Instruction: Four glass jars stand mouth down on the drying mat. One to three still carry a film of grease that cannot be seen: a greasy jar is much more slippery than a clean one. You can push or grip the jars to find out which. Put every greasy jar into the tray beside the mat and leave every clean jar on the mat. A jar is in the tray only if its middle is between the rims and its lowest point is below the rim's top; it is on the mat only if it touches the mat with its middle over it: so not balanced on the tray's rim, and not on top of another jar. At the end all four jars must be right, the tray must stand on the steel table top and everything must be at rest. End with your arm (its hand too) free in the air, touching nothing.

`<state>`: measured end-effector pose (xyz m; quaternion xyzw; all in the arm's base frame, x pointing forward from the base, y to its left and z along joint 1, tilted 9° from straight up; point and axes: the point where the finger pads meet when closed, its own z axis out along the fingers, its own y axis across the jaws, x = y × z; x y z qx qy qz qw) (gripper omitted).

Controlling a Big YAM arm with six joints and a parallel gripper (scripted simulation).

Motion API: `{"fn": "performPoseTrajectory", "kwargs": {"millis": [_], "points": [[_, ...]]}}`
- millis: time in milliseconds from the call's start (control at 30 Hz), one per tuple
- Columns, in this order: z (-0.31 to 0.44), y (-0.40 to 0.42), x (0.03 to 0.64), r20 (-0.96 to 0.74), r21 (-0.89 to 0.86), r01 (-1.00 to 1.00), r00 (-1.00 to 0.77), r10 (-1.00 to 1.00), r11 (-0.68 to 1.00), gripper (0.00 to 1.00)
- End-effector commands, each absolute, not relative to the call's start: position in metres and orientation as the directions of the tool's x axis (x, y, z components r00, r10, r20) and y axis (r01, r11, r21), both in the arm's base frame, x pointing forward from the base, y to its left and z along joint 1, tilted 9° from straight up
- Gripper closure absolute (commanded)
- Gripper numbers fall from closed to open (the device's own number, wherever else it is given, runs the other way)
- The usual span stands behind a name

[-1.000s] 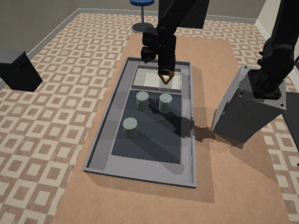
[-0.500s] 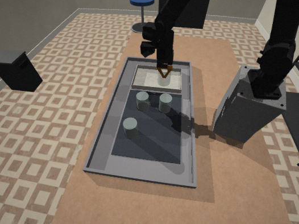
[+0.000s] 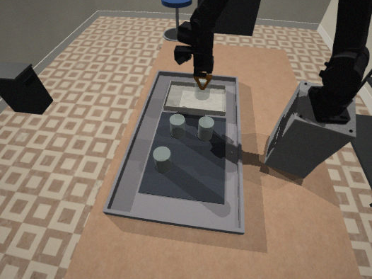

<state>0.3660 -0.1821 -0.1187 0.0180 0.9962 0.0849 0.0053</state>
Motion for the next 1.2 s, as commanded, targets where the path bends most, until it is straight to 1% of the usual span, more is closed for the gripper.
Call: {"fn": "performPoseTrajectory", "kwargs": {"millis": [0, 1167], "points": [[-0.109, -0.204, 0.383, -0.043, 0.152, 0.021, -0.999, 0.028, 0.988, 1.0], [-0.123, -0.304, 0.402, -0.043, 0.152, 0.021, -0.999, 0.028, 0.988, 1.0]]}}
